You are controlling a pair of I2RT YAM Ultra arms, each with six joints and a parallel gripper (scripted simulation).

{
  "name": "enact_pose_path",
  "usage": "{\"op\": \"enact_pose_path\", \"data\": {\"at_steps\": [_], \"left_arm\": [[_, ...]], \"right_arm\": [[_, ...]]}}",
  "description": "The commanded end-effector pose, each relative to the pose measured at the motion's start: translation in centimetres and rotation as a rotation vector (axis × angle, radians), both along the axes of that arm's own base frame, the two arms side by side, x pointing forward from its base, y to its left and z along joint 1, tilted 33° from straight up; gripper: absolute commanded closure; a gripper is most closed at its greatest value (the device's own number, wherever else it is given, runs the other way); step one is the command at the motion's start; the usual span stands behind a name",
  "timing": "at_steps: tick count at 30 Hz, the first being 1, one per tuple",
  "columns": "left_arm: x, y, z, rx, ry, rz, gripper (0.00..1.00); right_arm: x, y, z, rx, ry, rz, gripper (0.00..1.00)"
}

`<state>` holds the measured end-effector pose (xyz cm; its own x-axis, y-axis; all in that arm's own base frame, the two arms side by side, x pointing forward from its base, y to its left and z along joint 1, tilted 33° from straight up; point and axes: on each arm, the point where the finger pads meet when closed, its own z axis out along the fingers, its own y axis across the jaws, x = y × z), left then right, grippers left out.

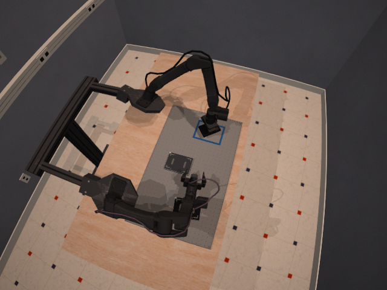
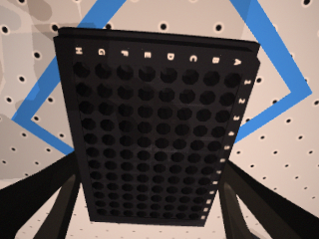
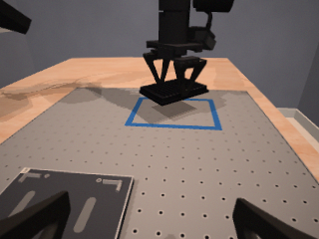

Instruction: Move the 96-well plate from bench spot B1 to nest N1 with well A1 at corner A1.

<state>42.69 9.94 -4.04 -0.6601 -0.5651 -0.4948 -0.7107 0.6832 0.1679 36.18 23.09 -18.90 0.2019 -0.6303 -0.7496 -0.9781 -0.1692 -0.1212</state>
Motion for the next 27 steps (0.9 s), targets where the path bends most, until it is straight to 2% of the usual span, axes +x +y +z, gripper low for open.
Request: {"op": "enact_pose_path", "data": {"at_steps": [1,6,8,17,27], "left_arm": [[0.93,-0.51,1.18,-0.06,-0.144,0.196,0.21],[0.98,-0.5,1.32,-0.115,-0.243,0.368,0.21],[0.98,-0.5,1.32,-0.115,-0.243,0.368,0.21],[1.0,-0.49,1.33,-0.214,-0.417,0.678,0.21],[0.93,-0.35,1.38,-0.212,-0.431,0.7,0.21]], "right_arm": [[-0.44,1.2,1.15,0.041,-0.01,0.034,0.0],[-0.44,1.2,1.15,0.041,-0.01,0.034,0.0],[-0.44,1.2,1.15,0.041,-0.01,0.034,0.0],[-0.44,1.2,1.15,0.041,-0.01,0.034,0.0],[-0.44,1.2,1.15,0.041,-0.01,0.034,0.0]]}}
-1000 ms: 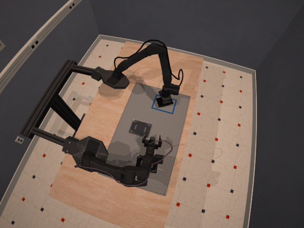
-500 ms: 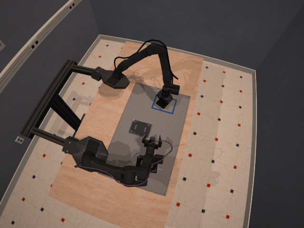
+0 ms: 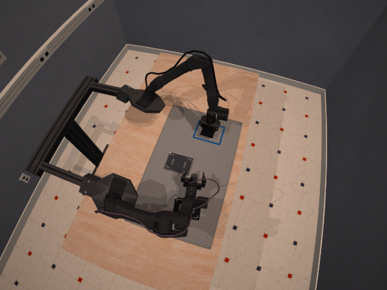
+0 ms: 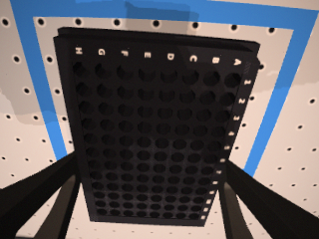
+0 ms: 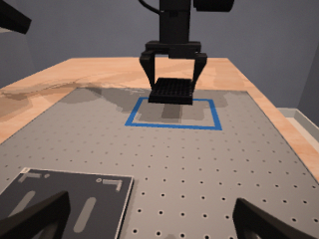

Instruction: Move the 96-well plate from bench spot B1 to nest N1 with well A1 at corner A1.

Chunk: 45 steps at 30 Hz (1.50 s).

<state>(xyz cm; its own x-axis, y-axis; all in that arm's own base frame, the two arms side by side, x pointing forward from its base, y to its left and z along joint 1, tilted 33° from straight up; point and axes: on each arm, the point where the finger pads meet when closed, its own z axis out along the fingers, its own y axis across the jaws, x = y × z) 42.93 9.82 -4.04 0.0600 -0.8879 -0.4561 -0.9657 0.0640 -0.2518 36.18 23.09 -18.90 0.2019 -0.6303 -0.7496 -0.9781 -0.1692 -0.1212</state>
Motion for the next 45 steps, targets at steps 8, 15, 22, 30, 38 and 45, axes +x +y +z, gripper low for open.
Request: {"op": "enact_pose_path", "data": {"at_steps": [8,15,22,30,38,45], "left_arm": [[2.3,-0.1,0.7,0.003,-0.075,-0.003,0.21],[2.0,0.9,-0.8,0.003,-0.048,0.017,0.21],[2.2,1.3,-2.1,0.001,-0.039,0.015,0.21],[2.3,1.3,-1.7,0.001,-0.049,0.015,0.21],[3.3,1.1,-1.8,0.007,-0.073,-0.01,0.21],[3.2,1.1,-1.8,0.007,-0.067,-0.009,0.21]], "right_arm": [[-0.4,1.2,1.2,0.041,-0.01,0.034,0.0],[-0.4,1.2,1.2,0.041,-0.01,0.034,0.0],[-0.4,1.2,1.2,0.041,-0.01,0.034,0.0],[-0.4,1.2,1.2,0.041,-0.01,0.034,0.0],[-0.4,1.2,1.2,0.041,-0.01,0.034,0.0],[-0.4,1.2,1.2,0.041,-0.01,0.034,0.0]]}}
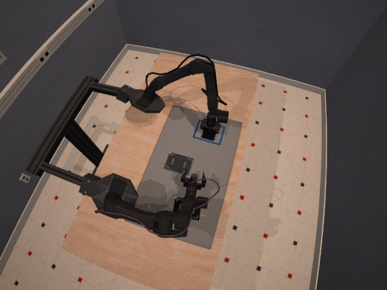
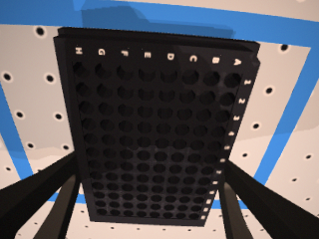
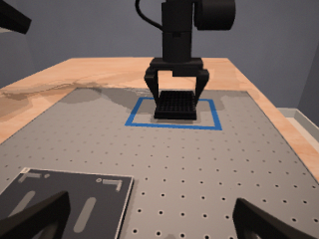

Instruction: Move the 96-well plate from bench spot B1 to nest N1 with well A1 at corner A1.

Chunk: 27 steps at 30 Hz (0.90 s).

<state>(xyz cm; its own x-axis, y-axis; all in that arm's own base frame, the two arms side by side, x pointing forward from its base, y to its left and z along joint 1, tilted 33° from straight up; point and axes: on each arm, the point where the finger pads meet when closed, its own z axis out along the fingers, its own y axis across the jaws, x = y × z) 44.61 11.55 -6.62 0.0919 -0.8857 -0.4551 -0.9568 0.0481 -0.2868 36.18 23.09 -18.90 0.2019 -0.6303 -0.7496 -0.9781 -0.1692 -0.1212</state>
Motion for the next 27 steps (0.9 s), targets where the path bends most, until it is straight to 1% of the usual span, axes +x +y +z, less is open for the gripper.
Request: {"op": "enact_pose_path", "data": {"at_steps": [1,7,8,9,16,18,19,22,27], "left_arm": [[1.4,-0.6,0.7,0.006,-0.024,-0.026,0.21],[1.4,-0.6,0.7,0.005,-0.024,-0.026,0.21],[0.5,-0.7,0.2,-0.004,-0.001,-0.009,0.21],[0.2,-0.7,-0.1,-0.004,0.007,-0.009,0.21],[0.2,-0.7,-0.1,-0.004,0.007,-0.009,0.21],[0.6,-0.4,0.4,0.0,-0.012,-0.008,0.21],[0.1,-0.4,-0.1,-0.004,0.009,-0.001,0.21],[0.0,-0.4,-0.1,-0.002,0.012,0.001,0.21],[-0.1,-0.9,1.4,0.005,0.002,0.002,0.21]], "right_arm": [[-0.4,1.2,1.2,0.041,-0.01,0.034,0.0],[-0.4,1.2,1.2,0.041,-0.01,0.034,0.0],[-0.4,1.2,1.2,0.041,-0.01,0.034,0.0],[-0.4,1.2,1.2,0.041,-0.01,0.034,0.0],[-0.4,1.2,1.2,0.041,-0.01,0.034,0.0],[-0.4,1.2,1.2,0.041,-0.01,0.034,0.0],[-0.4,1.2,1.2,0.041,-0.01,0.034,0.0],[-0.4,1.2,1.2,0.041,-0.01,0.034,0.0],[-0.4,1.2,1.2,0.041,-0.01,0.034,0.0]]}}
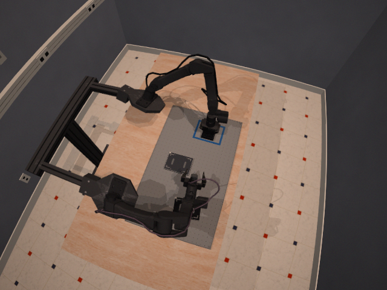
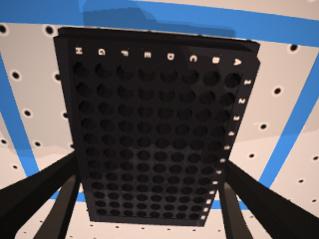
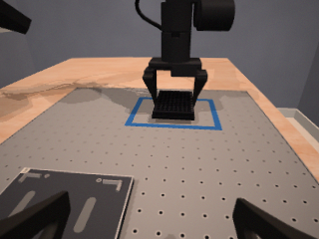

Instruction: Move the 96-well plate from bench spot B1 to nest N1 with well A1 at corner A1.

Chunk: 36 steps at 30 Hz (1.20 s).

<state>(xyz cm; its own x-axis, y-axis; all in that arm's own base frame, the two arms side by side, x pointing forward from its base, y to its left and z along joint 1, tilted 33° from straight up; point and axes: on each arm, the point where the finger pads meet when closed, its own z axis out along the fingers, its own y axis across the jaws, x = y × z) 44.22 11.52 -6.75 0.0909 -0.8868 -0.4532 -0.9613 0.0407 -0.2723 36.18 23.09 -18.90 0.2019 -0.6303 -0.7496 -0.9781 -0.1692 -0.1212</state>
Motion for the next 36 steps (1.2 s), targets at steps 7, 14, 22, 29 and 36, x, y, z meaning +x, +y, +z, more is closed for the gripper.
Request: {"op": "enact_pose_path", "data": {"at_steps": [7,14,22,29,36], "left_arm": [[-0.3,-1.6,2.6,0.009,-0.011,-0.009,0.21],[-0.6,-1.8,2.9,0.009,-0.01,-0.004,0.21],[-0.6,-2.2,4.1,0.01,-0.025,-0.012,0.21],[-1.3,-2.4,4.0,0.007,-0.006,-0.007,0.21],[0.5,-1.5,2.4,-0.003,-0.045,-0.026,0.21]], "right_arm": [[-0.4,1.2,1.2,0.041,-0.01,0.034,0.0],[-0.4,1.2,1.2,0.041,-0.01,0.034,0.0],[-0.4,1.2,1.2,0.041,-0.01,0.034,0.0],[-0.4,1.2,1.2,0.041,-0.01,0.034,0.0],[-0.4,1.2,1.2,0.041,-0.01,0.034,0.0]]}}
